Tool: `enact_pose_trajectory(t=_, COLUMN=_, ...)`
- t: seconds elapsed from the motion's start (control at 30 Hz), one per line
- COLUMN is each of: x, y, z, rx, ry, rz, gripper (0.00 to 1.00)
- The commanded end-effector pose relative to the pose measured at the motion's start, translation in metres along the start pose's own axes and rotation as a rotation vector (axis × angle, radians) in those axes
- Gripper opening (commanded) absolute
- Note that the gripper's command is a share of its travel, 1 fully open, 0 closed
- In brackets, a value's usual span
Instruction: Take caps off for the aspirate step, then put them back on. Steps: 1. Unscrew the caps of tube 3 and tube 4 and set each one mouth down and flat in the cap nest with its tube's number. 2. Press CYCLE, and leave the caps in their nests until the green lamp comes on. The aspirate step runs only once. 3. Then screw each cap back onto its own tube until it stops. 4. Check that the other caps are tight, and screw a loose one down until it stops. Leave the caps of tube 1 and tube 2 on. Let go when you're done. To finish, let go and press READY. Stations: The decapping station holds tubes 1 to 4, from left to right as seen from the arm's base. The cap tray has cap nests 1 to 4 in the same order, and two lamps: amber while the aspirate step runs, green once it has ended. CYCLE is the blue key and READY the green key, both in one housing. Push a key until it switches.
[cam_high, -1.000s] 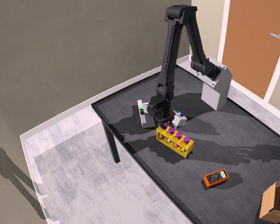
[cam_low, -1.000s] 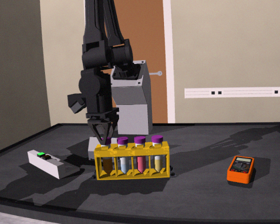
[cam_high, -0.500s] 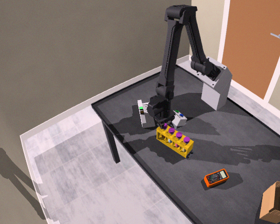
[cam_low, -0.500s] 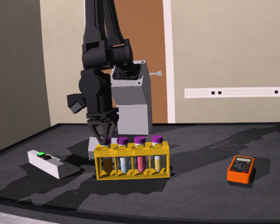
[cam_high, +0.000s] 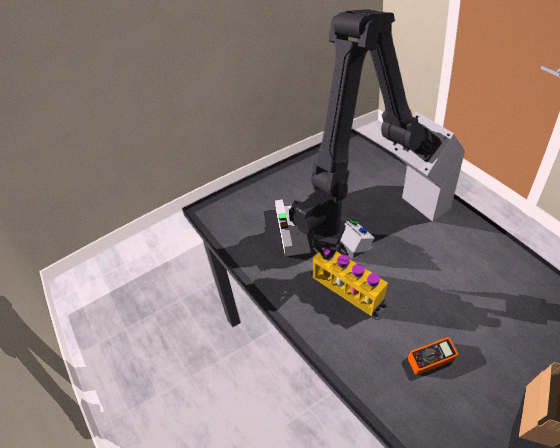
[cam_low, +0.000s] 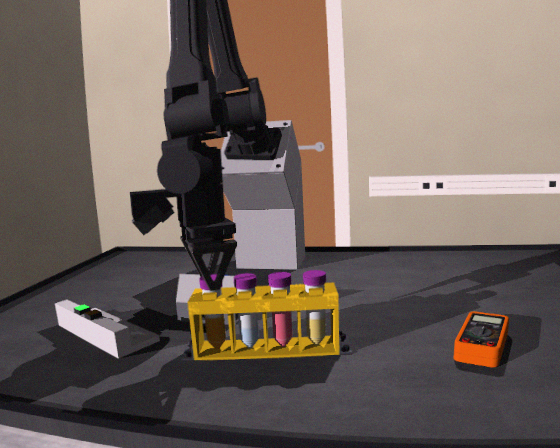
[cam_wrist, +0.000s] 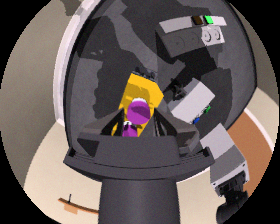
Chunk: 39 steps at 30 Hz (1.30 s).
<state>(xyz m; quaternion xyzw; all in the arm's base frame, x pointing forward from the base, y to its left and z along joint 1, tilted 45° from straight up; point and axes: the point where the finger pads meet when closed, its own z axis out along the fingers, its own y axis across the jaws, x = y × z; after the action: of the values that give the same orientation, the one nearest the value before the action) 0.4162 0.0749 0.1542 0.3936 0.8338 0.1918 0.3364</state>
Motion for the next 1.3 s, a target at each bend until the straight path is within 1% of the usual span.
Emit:
enact_pose_trajectory(t=0.0, x=-0.002, y=0.0061, z=-0.0027, rx=-0.015, ry=-0.002, rz=-0.228, gripper=0.49)
enact_pose_trajectory(t=0.03, x=0.0024, y=0.001, z=-0.0034, rx=-0.007, ry=0.009, rz=-0.318, gripper=0.49)
enact_pose_trajectory(t=0.07, x=-0.0021, y=0.0061, z=-0.0027, rx=-0.015, ry=-0.002, rz=-0.311, gripper=0.49)
enact_pose_trajectory(t=0.1, x=0.0024, y=0.001, z=-0.0034, rx=-0.008, ry=0.009, rz=-0.4, gripper=0.49)
enact_pose_trajectory(t=0.17, x=0.0024, y=0.001, z=-0.0034, rx=-0.008, ry=0.009, rz=-0.4, gripper=0.49)
enact_pose_trajectory(t=0.23, x=0.0024, y=0.0011, z=-0.0034, rx=-0.008, ry=0.008, rz=-0.552, gripper=0.49)
enact_pose_trajectory(t=0.27, x=0.0023, y=0.0011, z=-0.0034, rx=-0.009, ry=0.009, rz=-0.575, gripper=0.49)
enact_pose_trajectory(t=0.3, x=0.0024, y=0.0011, z=-0.0034, rx=-0.009, ry=0.007, rz=-0.639, gripper=0.49)
enact_pose_trajectory(t=0.33, x=0.0023, y=0.0011, z=-0.0034, rx=-0.009, ry=0.008, rz=-0.658, gripper=0.49)
enact_pose_trajectory(t=0.37, x=0.0024, y=0.0011, z=-0.0034, rx=-0.009, ry=0.007, rz=-0.726, gripper=0.49)
enact_pose_trajectory(t=0.4, x=0.0023, y=0.0011, z=-0.0034, rx=-0.009, ry=0.008, rz=-0.742, gripper=0.49)
enact_pose_trajectory(t=0.43, x=0.0024, y=0.0011, z=-0.0034, rx=-0.01, ry=0.007, rz=-0.811, gripper=0.49)
enact_pose_trajectory(t=0.47, x=0.0023, y=0.0011, z=-0.0034, rx=-0.01, ry=0.007, rz=-0.825, gripper=0.49)
enact_pose_trajectory(t=0.5, x=0.0024, y=0.0012, z=-0.0034, rx=-0.01, ry=0.007, rz=-0.897, gripper=0.49)
enact_pose_trajectory(t=0.53, x=0.0023, y=0.0011, z=-0.0034, rx=-0.01, ry=0.007, rz=-0.908, gripper=0.49)
enact_pose_trajectory(t=0.57, x=0.0024, y=0.0012, z=-0.0034, rx=-0.01, ry=0.006, rz=-0.982, gripper=0.49)
enact_pose_trajectory(t=0.6, x=0.0023, y=0.0011, z=-0.0034, rx=-0.011, ry=0.007, rz=-0.992, gripper=0.49)
enact_pose_trajectory(t=0.63, x=0.0024, y=0.0012, z=-0.0035, rx=-0.011, ry=0.006, rz=-1.067, gripper=0.49)
enact_pose_trajectory(t=0.73, x=0.0023, y=0.0011, z=-0.0034, rx=-0.011, ry=0.006, rz=-1.075, gripper=0.49)
enact_pose_trajectory(t=0.8, x=0.0024, y=0.0012, z=-0.0035, rx=-0.012, ry=0.005, rz=-1.242, gripper=0.49)
enact_pose_trajectory(t=0.83, x=0.0025, y=0.0014, z=-0.0034, rx=-0.012, ry=0.006, rz=-1.242, gripper=0.49)
enact_pose_trajectory(t=0.87, x=0.0028, y=0.0018, z=-0.0034, rx=-0.013, ry=0.005, rz=-1.326, gripper=0.49)
enact_pose_trajectory(t=0.9, x=0.003, y=0.0021, z=-0.0034, rx=-0.013, ry=0.006, rz=-1.326, gripper=0.49)
enact_pose_trajectory(t=0.93, x=0.0033, y=0.0025, z=-0.0034, rx=-0.014, ry=0.005, rz=-1.41, gripper=0.49)
enact_pose_trajectory(t=0.97, x=0.0035, y=0.0028, z=-0.0034, rx=-0.015, ry=0.006, rz=-1.411, gripper=0.49)
enact_pose_trajectory(t=1.0, x=0.0038, y=0.0031, z=-0.0034, rx=-0.016, ry=0.005, rz=-1.493, gripper=0.49)
enact_pose_trajectory(t=1.03, x=0.004, y=0.0034, z=-0.0033, rx=-0.016, ry=0.005, rz=-1.495, gripper=0.49)
enact_pose_trajectory(t=1.07, x=0.0043, y=0.0038, z=-0.0033, rx=-0.017, ry=0.005, rz=-1.575, gripper=0.49)
enact_pose_trajectory(t=1.1, x=0.0045, y=0.0041, z=-0.0033, rx=-0.018, ry=0.005, rz=-1.58, gripper=0.49)
enact_pose_trajectory(t=1.13, x=0.0047, y=0.0044, z=-0.0033, rx=-0.018, ry=0.004, rz=-1.657, gripper=0.49)
enact_pose_trajectory(t=1.17, x=0.0048, y=0.0046, z=-0.0033, rx=-0.019, ry=0.005, rz=-1.664, gripper=0.49)
enact_pose_trajectory(t=1.2, x=0.0048, y=0.0048, z=-0.0032, rx=-0.019, ry=0.004, rz=-1.74, gripper=0.49)
enact_pose_trajectory(t=1.27, x=0.0045, y=0.0048, z=-0.0032, rx=-0.019, ry=0.004, rz=-1.747, gripper=0.49)
